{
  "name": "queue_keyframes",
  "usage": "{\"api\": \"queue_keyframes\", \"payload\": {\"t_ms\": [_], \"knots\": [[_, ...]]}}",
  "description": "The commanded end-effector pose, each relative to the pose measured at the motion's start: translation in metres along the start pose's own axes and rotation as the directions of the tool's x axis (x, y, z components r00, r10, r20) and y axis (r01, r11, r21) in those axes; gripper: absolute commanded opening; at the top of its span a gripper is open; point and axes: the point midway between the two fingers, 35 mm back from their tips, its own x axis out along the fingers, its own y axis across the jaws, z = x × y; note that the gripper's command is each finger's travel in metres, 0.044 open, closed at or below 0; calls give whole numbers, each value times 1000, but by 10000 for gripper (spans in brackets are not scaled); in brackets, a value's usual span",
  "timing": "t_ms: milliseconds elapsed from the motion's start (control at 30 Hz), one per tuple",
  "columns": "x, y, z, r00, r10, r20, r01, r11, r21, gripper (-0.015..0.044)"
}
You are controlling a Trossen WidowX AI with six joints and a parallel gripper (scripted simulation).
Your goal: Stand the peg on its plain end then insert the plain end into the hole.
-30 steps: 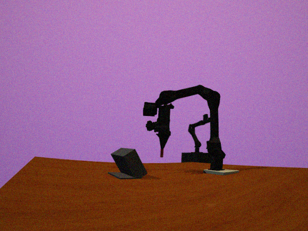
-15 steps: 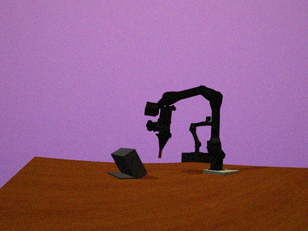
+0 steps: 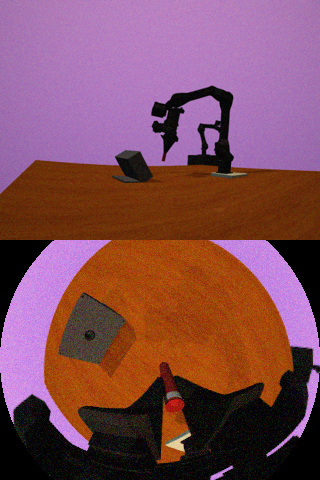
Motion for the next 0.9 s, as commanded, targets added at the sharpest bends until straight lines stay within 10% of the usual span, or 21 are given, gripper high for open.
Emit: {"api": "queue_keyframes", "payload": {"t_ms": [0, 867], "knots": [[0, 3, 1, 999, 22, 23, -23, 1000, 14, 0], [4, 15, 2, 981, 136, 142, -147, 986, 72, 0]]}}
